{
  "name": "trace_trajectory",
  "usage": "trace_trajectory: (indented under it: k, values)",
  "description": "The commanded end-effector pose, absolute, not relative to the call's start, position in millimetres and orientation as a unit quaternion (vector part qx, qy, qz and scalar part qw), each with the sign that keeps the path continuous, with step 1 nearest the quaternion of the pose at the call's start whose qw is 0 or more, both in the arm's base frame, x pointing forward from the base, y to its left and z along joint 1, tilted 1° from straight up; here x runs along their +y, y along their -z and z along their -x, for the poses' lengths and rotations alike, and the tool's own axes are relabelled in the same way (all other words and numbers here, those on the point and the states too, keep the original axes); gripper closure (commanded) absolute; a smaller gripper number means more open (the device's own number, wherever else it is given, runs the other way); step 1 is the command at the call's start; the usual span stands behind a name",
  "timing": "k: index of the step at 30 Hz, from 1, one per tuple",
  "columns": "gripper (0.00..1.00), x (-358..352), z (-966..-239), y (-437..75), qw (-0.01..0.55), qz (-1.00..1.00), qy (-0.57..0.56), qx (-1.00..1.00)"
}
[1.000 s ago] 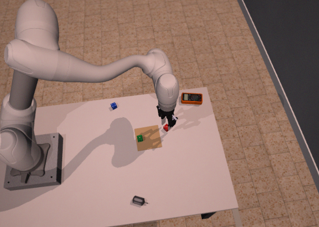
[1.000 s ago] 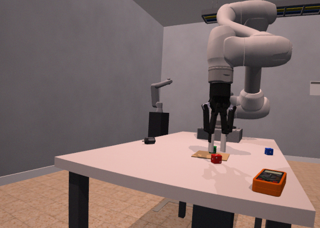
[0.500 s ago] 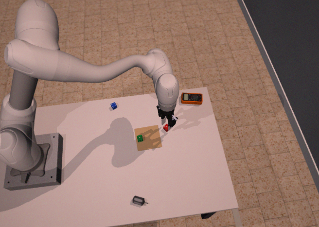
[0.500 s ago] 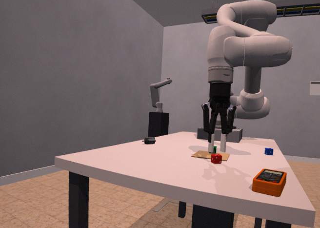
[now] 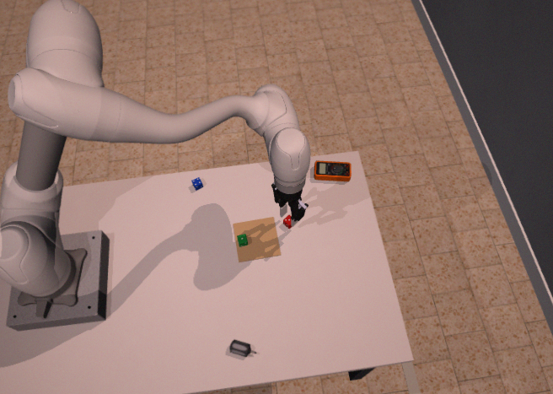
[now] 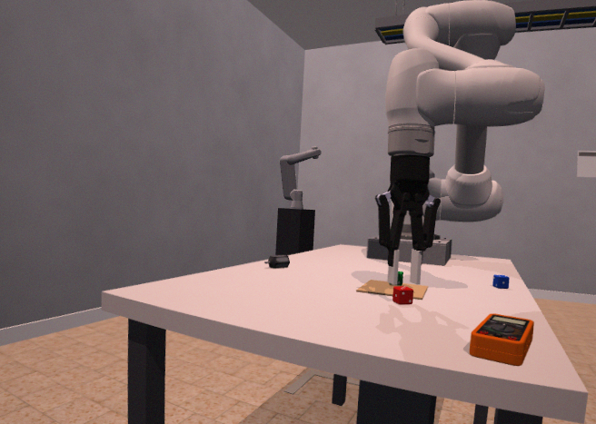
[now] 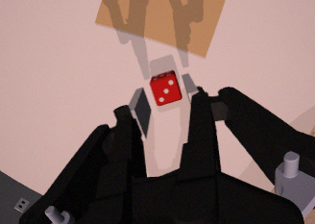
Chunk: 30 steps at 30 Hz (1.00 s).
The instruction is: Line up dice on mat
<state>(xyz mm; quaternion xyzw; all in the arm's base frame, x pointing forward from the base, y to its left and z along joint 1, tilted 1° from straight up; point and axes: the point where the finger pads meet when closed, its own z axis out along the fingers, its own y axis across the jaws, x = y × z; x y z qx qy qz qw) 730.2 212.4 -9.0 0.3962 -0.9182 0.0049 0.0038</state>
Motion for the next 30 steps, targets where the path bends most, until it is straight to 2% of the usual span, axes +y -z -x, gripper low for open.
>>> trace_trajectory:
  k: [1, 17, 30]
  values:
    - [0.65, 214.7, -727.8, 19.6, 0.005, -0.398, -0.006, -0.917]
    - [0.65, 214.1, -727.7, 46.0, 0.005, -0.398, -0.006, -0.917]
    - [0.65, 214.4, -728.8, 47.0, 0.004, -0.398, -0.006, -0.917]
